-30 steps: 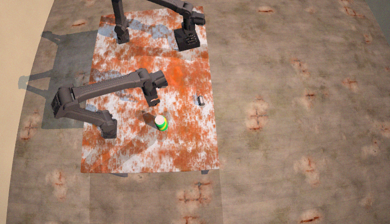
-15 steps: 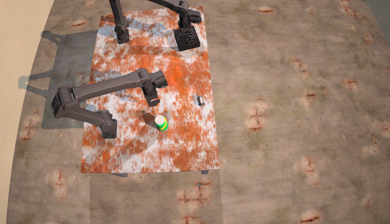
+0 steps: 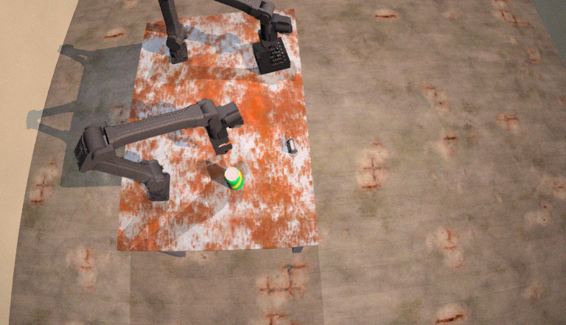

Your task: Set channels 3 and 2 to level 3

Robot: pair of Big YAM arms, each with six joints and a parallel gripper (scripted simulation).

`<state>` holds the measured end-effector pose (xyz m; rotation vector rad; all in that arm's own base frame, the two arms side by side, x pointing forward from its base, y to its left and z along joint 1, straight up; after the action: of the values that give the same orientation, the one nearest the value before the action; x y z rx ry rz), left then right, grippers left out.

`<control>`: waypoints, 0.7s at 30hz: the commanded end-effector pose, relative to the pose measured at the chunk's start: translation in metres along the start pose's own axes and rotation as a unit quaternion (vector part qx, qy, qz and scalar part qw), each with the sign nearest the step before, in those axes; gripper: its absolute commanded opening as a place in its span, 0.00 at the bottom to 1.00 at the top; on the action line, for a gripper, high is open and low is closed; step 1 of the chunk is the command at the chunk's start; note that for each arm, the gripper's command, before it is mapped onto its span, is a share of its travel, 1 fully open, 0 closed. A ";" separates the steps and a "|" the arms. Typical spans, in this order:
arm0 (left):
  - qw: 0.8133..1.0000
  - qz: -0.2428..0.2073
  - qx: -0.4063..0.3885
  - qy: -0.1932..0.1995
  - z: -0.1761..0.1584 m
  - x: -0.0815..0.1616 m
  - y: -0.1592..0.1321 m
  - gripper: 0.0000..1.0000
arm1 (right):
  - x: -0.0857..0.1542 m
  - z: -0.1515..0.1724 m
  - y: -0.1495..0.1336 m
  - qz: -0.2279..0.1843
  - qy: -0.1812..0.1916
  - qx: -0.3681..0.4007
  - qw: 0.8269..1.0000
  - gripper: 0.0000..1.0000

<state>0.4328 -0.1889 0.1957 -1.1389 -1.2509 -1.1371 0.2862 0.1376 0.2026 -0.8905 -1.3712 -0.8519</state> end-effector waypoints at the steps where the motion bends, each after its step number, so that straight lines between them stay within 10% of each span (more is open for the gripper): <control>1: 1.000 -0.019 -0.010 -0.010 -0.006 0.014 0.006 0.00 | 0.011 0.000 0.008 -0.016 0.000 0.000 1.000 1.00; 21: 1.000 -0.017 -0.010 -0.009 -0.006 0.009 0.005 0.00 | 0.011 0.000 0.008 -0.016 0.000 0.000 1.000 1.00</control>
<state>0.4328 -0.1889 0.1958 -1.1390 -1.2509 -1.1372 0.2862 0.1376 0.2026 -0.8905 -1.3712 -0.8519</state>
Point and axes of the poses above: on each arm, the point where the finger pads meet when closed, its own x axis back along the fingers, its own z axis across the jaws, y = z × x, the point moved 9 cm from there along x, back along the fingers, and after that the axes turned 3 degrees about x, right-handed, at the moved point
